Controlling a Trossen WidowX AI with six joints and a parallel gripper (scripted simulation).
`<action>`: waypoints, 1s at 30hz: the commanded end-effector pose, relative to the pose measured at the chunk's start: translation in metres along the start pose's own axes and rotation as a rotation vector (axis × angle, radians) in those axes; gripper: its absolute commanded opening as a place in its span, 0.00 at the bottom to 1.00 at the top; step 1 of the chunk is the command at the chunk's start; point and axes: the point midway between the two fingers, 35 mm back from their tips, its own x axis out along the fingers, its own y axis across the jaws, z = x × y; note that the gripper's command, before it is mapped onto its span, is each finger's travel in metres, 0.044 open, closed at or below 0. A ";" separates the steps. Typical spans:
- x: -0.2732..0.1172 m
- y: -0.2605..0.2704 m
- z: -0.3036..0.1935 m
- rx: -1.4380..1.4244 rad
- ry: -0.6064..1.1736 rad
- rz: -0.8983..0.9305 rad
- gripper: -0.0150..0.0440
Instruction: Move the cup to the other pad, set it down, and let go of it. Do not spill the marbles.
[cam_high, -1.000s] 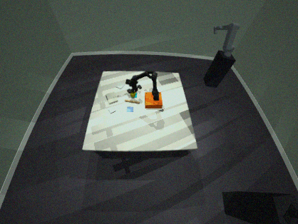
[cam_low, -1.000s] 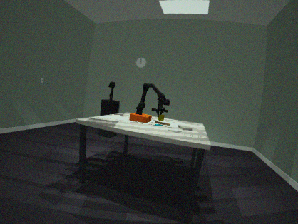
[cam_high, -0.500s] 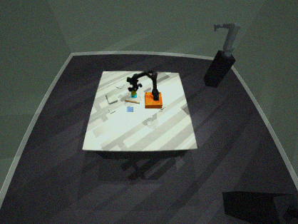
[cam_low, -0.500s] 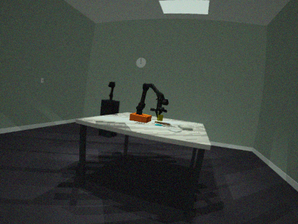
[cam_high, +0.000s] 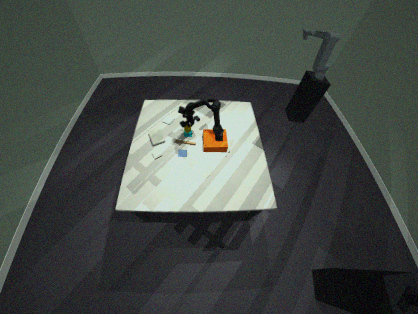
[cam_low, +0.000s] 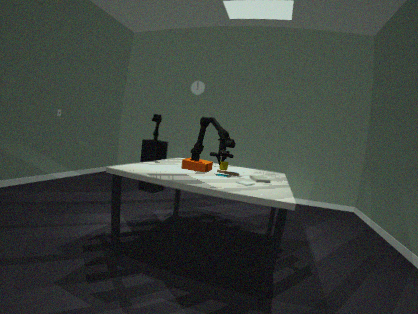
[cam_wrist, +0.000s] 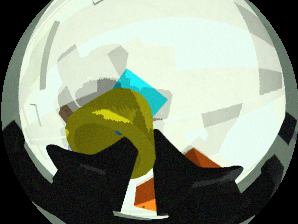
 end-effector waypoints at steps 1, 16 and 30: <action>0.008 -0.001 -0.001 -0.005 0.009 0.000 0.25; 0.037 -0.003 0.000 -0.005 0.009 0.000 0.25; 0.038 -0.003 0.001 0.000 0.003 -0.003 0.25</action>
